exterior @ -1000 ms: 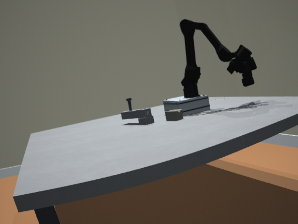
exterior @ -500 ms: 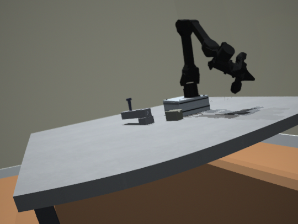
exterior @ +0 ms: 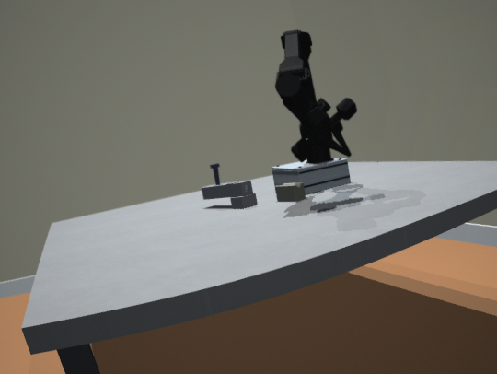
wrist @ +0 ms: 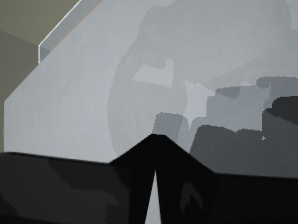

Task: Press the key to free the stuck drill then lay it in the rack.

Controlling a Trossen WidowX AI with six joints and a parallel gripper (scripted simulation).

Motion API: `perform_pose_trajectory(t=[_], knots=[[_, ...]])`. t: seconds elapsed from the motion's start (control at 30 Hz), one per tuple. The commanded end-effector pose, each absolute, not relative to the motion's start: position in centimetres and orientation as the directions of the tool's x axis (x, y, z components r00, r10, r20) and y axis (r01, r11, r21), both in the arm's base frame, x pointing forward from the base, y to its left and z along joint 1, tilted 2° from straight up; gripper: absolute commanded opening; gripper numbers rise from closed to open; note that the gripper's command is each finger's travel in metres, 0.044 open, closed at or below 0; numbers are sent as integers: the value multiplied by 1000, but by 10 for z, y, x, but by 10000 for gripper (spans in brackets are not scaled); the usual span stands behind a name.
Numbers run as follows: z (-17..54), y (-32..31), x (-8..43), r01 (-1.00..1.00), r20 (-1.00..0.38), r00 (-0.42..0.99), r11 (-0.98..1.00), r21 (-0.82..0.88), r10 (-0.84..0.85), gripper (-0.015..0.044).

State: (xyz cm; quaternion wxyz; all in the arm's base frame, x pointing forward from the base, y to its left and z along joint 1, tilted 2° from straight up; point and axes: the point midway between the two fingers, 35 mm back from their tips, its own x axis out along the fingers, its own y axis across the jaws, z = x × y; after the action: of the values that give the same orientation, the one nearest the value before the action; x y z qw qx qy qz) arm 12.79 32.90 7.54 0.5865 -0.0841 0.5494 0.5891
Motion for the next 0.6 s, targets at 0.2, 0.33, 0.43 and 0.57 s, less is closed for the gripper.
perform_pose_trajectory(t=[0.2,0.33,0.43,0.57], knots=[[75,246,241,-700,-866,-20,611,369,500,0],[76,194,280,-614,-903,74,732,294,424,0],[78,153,300,-558,-928,114,796,235,354,0],[82,94,318,-489,-956,132,856,167,262,0]])
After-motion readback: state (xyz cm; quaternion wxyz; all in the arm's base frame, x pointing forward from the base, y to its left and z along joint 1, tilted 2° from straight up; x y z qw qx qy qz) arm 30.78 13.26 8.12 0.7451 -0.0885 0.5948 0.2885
